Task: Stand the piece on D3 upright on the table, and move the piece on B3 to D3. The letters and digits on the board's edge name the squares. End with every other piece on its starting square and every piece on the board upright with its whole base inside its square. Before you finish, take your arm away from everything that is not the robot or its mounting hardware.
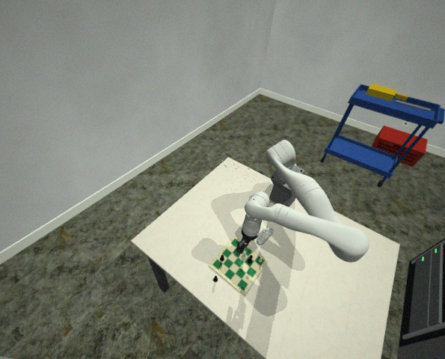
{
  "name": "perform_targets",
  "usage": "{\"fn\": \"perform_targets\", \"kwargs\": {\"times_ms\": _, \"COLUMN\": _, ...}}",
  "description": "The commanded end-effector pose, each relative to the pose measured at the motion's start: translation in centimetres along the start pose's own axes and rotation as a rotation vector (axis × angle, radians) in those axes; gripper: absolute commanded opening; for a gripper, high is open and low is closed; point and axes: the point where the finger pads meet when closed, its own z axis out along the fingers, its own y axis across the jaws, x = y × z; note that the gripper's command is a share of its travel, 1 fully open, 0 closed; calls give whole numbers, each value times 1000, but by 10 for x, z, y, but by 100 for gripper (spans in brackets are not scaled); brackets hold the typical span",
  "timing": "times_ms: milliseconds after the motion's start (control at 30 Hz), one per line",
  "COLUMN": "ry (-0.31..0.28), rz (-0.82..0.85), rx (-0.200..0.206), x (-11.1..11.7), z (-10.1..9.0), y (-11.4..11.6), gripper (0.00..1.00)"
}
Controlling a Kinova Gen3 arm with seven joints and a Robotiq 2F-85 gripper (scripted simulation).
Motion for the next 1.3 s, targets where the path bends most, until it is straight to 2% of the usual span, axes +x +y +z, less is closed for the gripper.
{"fn": "perform_targets", "kwargs": {"times_ms": 0, "ry": -2, "rz": -11, "rx": 0, "x": 0, "z": -1, "y": -2, "gripper": 100}}
{"fn": "perform_targets", "kwargs": {"times_ms": 400, "ry": -3, "rz": -25, "rx": -1, "x": 1, "z": -1, "y": -3, "gripper": 100}}
{"fn": "perform_targets", "kwargs": {"times_ms": 433, "ry": -3, "rz": -25, "rx": -1, "x": 1, "z": -1, "y": -3, "gripper": 41}}
{"fn": "perform_targets", "kwargs": {"times_ms": 1267, "ry": -3, "rz": -25, "rx": -1, "x": 1, "z": -1, "y": -3, "gripper": 41}}
